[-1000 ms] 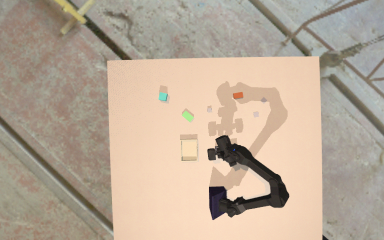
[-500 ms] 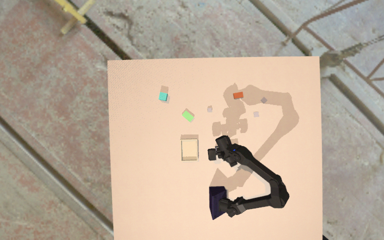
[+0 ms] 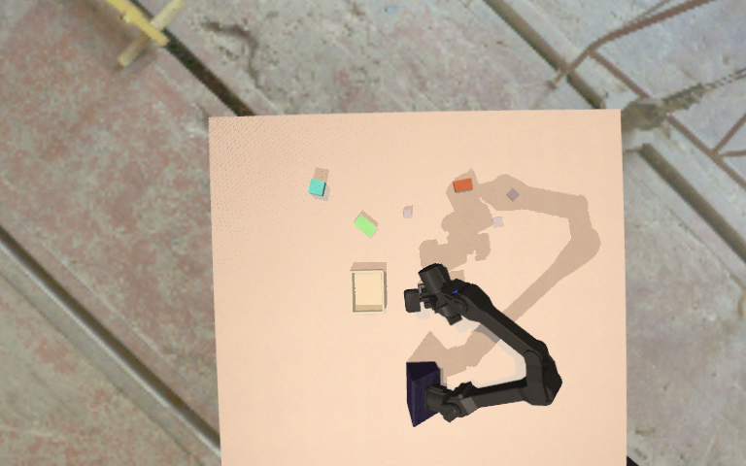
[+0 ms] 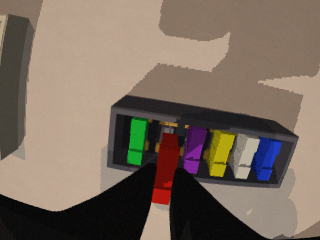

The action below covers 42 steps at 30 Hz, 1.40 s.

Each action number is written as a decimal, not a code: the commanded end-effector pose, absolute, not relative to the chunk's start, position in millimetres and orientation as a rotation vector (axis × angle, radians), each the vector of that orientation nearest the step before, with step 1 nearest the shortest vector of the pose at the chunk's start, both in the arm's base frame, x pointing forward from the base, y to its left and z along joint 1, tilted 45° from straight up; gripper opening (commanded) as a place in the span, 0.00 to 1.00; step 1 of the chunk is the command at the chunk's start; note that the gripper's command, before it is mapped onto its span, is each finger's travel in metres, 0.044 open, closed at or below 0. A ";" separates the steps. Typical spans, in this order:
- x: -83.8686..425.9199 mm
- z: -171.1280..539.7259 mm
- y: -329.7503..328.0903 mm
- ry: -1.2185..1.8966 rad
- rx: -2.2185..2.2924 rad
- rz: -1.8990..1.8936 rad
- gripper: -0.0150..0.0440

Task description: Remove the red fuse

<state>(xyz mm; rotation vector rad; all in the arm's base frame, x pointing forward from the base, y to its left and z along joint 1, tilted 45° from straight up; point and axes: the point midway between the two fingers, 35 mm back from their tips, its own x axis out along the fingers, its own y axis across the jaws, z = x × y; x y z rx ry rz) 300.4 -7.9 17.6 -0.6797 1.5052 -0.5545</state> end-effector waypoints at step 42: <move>315.9 -46.4 103.6 1.504 -0.662 -0.538 0.25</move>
